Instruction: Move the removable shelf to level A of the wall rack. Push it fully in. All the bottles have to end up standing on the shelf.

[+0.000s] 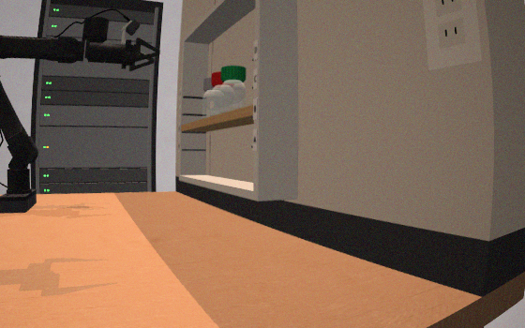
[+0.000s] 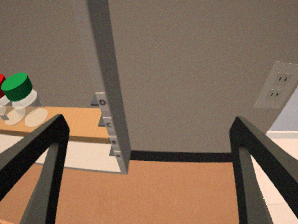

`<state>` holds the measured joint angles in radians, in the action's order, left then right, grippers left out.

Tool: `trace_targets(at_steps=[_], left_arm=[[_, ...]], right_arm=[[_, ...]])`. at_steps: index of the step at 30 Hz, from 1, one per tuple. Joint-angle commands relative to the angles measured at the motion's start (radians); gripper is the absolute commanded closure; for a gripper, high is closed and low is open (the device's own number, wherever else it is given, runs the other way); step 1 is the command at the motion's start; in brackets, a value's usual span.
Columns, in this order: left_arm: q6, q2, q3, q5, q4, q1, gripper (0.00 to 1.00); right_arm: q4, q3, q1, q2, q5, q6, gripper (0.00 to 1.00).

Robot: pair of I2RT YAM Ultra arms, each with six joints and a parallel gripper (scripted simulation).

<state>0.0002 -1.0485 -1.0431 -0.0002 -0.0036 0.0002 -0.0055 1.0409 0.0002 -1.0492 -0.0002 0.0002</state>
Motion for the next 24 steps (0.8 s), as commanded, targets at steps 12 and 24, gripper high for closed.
trace_targets(at_steps=[12,24], left_arm=[[0.0,0.01,-0.017,0.0,0.009,0.0,0.0],[0.066,0.024,0.046,-0.017,0.02,-0.017,0.0]], right_arm=[[0.011,0.017,0.0,0.01,0.0,0.0,0.0],[0.022,-0.038,0.029,0.014,0.03,-0.067,0.0]])
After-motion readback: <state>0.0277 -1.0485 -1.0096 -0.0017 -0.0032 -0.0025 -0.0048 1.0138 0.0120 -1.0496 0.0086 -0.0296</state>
